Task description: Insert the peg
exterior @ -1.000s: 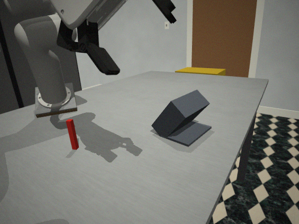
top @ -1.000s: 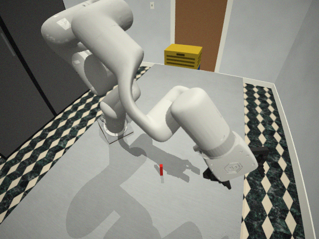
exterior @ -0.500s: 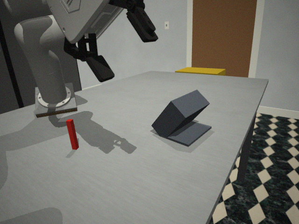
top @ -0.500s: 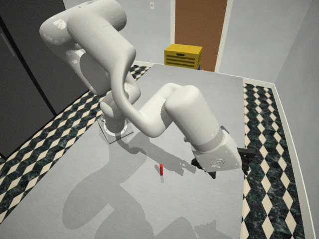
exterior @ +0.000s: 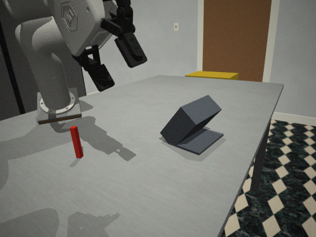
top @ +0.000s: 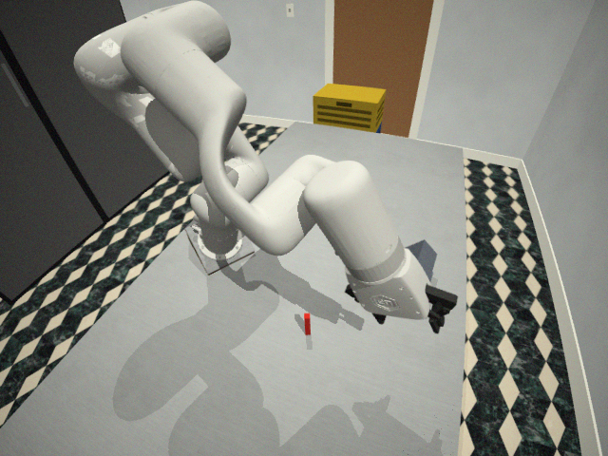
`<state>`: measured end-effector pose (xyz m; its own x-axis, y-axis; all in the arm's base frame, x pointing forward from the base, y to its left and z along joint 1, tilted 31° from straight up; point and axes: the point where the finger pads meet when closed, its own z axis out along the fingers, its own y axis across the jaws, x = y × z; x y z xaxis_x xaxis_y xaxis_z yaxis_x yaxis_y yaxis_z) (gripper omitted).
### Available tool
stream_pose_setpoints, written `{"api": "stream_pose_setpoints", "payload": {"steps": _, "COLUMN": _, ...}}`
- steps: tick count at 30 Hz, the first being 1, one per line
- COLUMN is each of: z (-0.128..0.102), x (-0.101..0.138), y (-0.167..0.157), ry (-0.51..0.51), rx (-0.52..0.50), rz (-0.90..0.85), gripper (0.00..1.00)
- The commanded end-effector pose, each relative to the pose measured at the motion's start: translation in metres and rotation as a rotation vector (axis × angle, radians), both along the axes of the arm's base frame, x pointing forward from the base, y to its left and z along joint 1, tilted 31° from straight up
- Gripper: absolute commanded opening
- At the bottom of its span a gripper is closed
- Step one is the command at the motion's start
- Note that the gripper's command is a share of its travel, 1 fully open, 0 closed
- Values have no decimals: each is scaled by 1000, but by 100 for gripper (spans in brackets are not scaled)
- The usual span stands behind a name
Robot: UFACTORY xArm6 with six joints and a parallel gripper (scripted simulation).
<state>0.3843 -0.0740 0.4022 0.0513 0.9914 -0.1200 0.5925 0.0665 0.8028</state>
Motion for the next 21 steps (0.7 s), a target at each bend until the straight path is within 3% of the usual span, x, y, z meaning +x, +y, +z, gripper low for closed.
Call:
{"api": "stream_pose_setpoints", "payload": {"steps": 1, "z": -9, "x": -8, "y": 1, "ry": 19, "rx": 52, "rz": -45, "gripper": 100}}
{"api": "stream_pose_setpoints", "payload": {"steps": 21, "z": -63, "x": -48, "y": -1, "ry": 122, "rx": 294, "rz": -315, "gripper": 100}}
